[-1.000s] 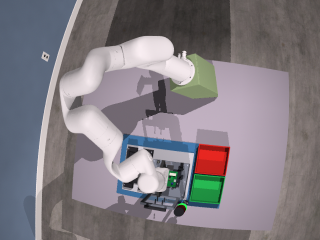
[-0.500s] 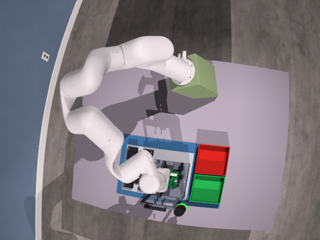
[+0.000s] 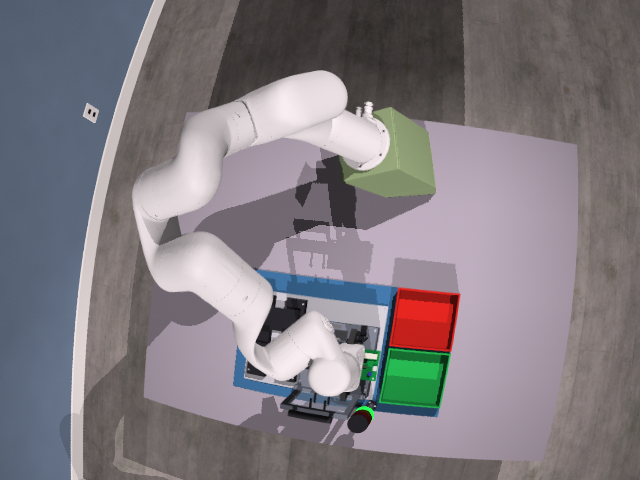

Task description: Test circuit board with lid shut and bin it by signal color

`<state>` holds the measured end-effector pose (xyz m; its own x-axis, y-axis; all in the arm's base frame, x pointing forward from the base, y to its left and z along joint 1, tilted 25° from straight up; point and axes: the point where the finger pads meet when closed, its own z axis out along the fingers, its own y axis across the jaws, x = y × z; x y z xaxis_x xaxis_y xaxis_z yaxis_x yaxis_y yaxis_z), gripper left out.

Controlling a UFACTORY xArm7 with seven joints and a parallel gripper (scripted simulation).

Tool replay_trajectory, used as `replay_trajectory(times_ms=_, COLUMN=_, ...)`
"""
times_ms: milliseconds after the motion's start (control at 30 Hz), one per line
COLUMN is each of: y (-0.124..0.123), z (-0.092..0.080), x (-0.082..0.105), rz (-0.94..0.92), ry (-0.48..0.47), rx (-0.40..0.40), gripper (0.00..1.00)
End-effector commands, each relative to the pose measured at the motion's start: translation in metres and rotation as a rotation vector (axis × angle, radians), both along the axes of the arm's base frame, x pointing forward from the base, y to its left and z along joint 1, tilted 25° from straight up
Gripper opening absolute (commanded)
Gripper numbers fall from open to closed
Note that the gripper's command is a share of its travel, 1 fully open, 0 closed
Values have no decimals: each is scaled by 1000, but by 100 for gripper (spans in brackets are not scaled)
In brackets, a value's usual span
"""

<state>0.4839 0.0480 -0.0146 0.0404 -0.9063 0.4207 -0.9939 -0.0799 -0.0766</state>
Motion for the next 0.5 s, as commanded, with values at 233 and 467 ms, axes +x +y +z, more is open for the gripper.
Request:
replay_trajectory(times_ms=233, y=60, z=-50, x=20, rz=1, ry=-4, rx=-1, gripper=79)
replay_trajectory(times_ms=467, y=91, z=-76, x=28, rz=1, ry=-4, rx=-1, gripper=79)
